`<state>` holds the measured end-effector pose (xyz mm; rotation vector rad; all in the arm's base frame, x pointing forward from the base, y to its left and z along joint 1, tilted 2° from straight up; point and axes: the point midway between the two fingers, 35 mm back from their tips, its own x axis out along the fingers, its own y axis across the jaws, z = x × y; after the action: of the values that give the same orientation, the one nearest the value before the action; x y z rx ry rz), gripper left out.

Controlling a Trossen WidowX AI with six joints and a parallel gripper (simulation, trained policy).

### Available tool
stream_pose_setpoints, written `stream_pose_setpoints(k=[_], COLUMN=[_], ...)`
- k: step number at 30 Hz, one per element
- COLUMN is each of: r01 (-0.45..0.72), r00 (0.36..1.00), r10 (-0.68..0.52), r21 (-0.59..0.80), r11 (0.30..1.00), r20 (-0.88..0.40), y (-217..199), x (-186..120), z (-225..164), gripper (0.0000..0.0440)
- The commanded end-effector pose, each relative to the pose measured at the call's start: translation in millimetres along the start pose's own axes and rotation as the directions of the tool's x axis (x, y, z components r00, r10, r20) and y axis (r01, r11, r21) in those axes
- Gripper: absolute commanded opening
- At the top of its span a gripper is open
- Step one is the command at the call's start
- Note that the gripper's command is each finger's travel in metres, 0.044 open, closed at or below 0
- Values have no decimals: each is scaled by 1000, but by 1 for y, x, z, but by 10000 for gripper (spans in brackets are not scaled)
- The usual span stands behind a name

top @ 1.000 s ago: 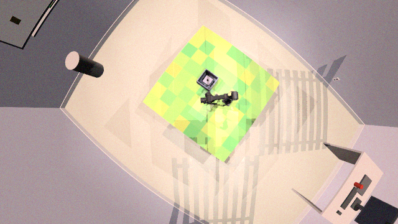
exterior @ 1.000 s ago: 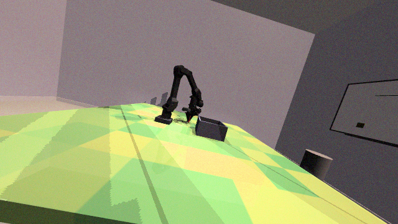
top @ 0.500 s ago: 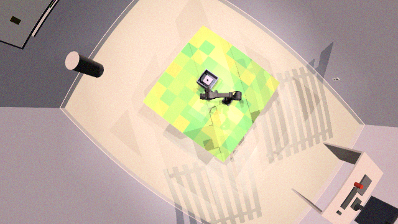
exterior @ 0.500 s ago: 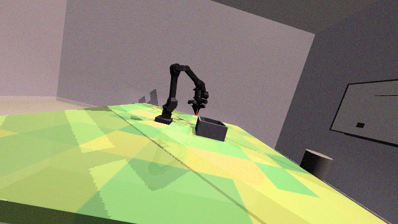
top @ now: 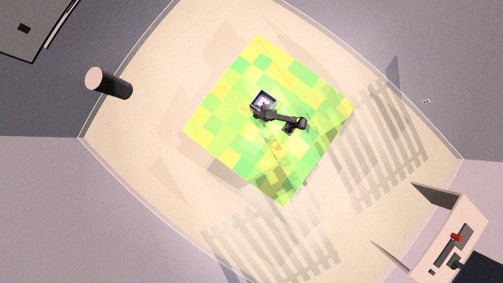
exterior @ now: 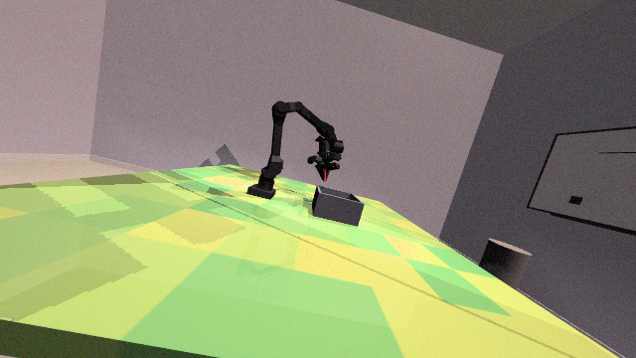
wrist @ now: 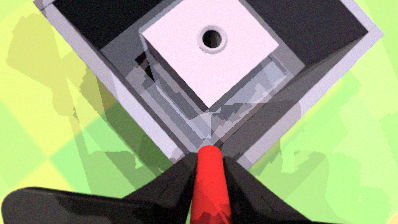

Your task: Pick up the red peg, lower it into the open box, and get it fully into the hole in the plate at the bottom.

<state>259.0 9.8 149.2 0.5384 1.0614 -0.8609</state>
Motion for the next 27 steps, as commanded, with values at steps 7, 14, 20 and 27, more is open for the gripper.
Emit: stream_pose_setpoints(k=[7, 14, 20, 27], r01=[20, 17, 7, -14], r00=[999, 1000, 1000, 999], r10=[-22, -18, -7, 11], r21=[58, 47, 4, -68], r11=[998, 999, 1000, 998], r20=[33, 23, -5, -49], y=[0, 1, 1, 2], x=[28, 51, 70, 90], z=[43, 64, 73, 76], gripper=[0, 0, 1, 0])
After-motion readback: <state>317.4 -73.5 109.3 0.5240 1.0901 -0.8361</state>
